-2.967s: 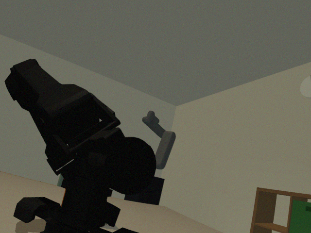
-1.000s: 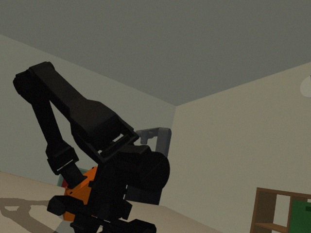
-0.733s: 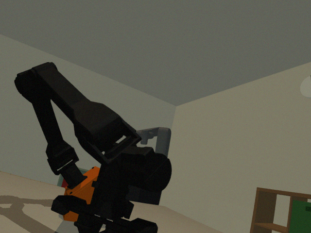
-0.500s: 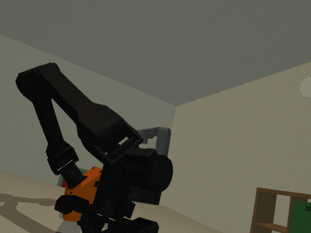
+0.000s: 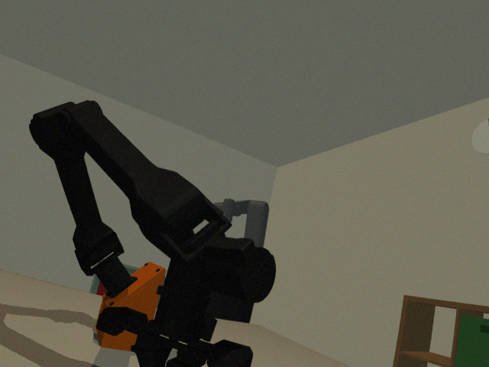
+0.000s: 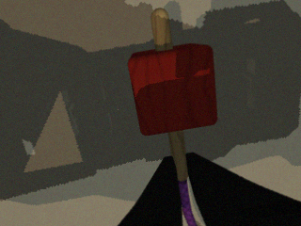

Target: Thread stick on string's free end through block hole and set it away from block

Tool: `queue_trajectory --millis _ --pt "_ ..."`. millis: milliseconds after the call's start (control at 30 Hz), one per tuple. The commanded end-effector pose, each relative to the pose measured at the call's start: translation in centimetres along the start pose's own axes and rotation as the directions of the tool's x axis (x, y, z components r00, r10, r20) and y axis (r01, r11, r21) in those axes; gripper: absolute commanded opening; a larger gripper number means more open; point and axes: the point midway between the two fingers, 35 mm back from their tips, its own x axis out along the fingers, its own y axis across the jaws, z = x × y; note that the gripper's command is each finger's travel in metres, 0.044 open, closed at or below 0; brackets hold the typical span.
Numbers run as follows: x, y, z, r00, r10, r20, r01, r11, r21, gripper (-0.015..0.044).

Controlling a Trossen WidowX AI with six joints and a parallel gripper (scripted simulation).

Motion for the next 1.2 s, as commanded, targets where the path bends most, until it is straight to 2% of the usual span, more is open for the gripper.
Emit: queue_trajectory --millis 0,233,400,500,700,900,1033,1167 --pt "0.0 0.0 0.6 1.0 0.0 0.004 0.0 1.0 0.002 0.0" --pt "0.0 0.0 1.3 1.0 -0.001 0.004 0.001 1.0 0.002 0.0" --pt "0.0 0.0 1.0 1.0 0.0 0.0 0.0 1.0 -0.001 0.012" --pt "-0.3 0.0 1.0 1.0 -0.001 0.001 0.001 1.0 -0.001 0.012" --pt "-7.8 -0.1 0.9 1.0 -0.002 0.004 0.002 1.0 -0.001 0.012" --pt "-8.1 -0.5 0.9 1.0 -0.023 -0.011 0.023 1.0 0.009 0.012" --pt "-8.1 -0.5 1.4 1.0 -0.022 -0.007 0.023 0.948 0.316 0.012" --pt "-8.1 -0.5 2.1 1.0 -0.021 -0.001 0.017 0.765 0.643 0.012"
